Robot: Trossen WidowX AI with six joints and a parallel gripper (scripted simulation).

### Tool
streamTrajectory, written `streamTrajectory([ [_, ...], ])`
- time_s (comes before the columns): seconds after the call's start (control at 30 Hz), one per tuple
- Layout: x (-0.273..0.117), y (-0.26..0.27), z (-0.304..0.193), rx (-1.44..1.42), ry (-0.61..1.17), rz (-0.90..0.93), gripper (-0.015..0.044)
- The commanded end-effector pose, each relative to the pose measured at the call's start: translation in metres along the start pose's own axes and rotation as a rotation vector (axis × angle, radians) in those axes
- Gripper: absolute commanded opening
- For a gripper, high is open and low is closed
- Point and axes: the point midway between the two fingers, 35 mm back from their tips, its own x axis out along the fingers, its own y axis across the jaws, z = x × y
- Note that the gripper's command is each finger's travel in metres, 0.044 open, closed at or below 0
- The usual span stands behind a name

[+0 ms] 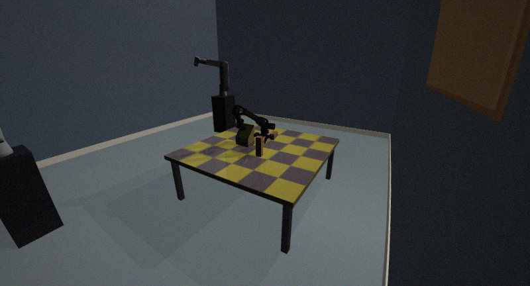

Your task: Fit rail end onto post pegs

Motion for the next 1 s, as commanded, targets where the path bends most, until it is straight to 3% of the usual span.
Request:
streamTrajectory([
  [0.0,-0.0022,-0.0013,-0.0038,0.002,0.000,-0.007,0.0000],
  [0.73,-0.0019,-0.0012,-0.0107,0.002,0.001,-0.007,0.0000],
  [0.97,0.0004,0.0000,-0.0070,0.000,-0.001,0.000,0.0184],
])
